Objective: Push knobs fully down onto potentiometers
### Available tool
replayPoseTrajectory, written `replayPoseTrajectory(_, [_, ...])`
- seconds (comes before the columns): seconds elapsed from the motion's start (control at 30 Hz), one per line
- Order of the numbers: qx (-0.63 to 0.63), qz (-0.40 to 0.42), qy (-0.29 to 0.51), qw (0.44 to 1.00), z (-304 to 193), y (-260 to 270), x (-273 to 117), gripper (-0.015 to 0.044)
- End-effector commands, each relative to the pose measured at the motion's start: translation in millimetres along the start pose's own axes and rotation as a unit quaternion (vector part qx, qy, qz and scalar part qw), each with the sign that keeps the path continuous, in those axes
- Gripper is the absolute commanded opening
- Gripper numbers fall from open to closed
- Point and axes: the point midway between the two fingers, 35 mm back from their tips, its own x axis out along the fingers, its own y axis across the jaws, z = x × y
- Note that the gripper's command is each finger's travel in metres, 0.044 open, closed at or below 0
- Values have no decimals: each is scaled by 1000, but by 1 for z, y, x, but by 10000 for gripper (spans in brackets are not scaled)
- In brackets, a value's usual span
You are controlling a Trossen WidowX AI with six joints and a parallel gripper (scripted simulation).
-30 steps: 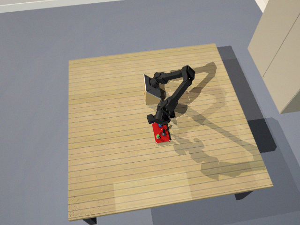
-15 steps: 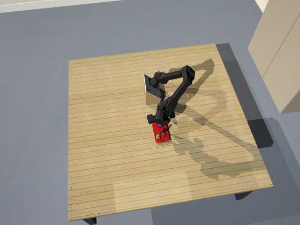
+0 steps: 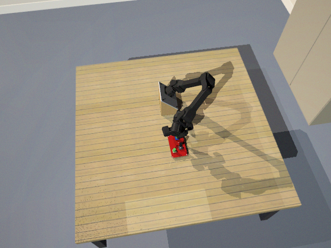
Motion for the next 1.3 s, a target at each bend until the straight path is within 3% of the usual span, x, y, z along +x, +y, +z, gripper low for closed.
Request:
replayPoseTrajectory(0.0, [-2, 2, 2, 1000, 0, 1, 4, 0])
replayPoseTrajectory(0.53, [-2, 2, 2, 1000, 1, 1, -17, 0])
replayPoseTrajectory(0.8, [1, 5, 5, 1000, -2, 2, -11, 210])
replayPoseTrajectory(1.07, [97, -6, -10, 995, 1, -15, -22, 0])
replayPoseTrajectory(1.27, [198, -4, -9, 980, 16, -14, -29, 0])
